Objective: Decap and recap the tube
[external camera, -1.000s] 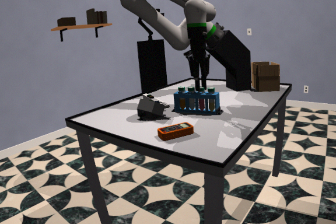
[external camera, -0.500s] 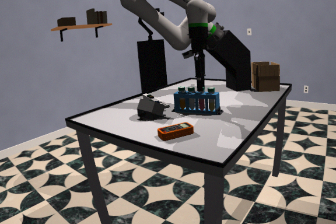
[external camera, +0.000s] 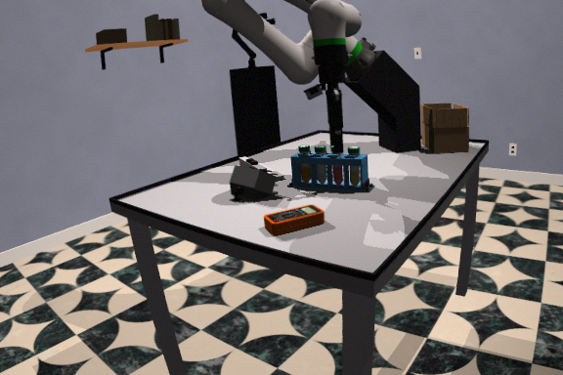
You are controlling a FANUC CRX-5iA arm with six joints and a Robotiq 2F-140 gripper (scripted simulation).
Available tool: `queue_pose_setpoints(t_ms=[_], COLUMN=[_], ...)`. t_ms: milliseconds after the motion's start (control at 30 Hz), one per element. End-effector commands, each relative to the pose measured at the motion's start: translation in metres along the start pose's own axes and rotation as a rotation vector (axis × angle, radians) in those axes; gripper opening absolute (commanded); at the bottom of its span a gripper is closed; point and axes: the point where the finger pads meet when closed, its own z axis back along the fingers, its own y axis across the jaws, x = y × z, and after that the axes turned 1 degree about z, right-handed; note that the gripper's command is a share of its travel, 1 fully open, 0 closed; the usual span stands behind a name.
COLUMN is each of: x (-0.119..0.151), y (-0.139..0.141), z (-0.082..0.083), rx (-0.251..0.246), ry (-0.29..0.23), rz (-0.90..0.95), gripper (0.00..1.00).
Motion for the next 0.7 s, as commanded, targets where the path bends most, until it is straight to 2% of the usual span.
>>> queue_pose_setpoints(t_ms=[0,300,433,533,600,667], x=[0.0000,0.0000,0.0000,0.0000,0.0000,0.0000], y=[-0.0007,-0.0007,-0.0008,-0.0008,-0.0008,-0.0008], z=[0.0012,0.0012,0.0013,0.0013,0.0013,0.0013], rx=[0.001,0.001,0.001,0.001,0.002,0.002], ry=[-0.001,-0.001,-0.001,-0.001,-0.002,-0.002], rz=[0.002,0.002,-0.303,-0.330,-0.500,-0.583], gripper=[0.41,0.41,0.41,0.41,0.41,0.41])
